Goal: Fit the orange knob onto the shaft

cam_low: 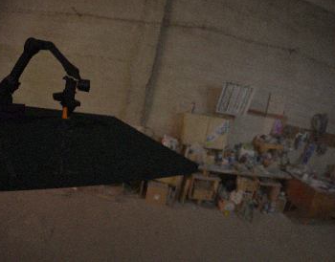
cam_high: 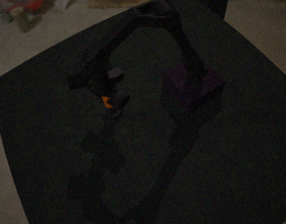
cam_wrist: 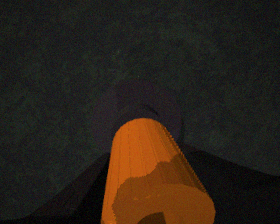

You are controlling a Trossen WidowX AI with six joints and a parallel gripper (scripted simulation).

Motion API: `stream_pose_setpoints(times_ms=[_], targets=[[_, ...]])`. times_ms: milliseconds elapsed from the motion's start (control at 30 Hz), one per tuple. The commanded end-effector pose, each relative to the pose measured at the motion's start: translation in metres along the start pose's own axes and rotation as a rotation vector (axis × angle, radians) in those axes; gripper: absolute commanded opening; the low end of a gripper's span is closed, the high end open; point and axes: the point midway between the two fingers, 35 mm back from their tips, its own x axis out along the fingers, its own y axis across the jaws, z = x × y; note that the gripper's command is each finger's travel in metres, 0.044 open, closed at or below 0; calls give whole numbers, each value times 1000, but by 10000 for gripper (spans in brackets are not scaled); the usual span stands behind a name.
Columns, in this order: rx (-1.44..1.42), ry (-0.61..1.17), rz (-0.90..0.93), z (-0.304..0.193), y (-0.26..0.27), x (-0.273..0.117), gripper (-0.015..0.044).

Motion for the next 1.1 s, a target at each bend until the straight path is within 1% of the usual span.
stream_pose_setpoints(times_ms=[0, 167, 1067], targets=[[7, 0, 6, -2, 2, -4, 0], [59, 0, 6, -3, 3, -6, 0], [52, 0, 6, 0, 1, 13, 0]])
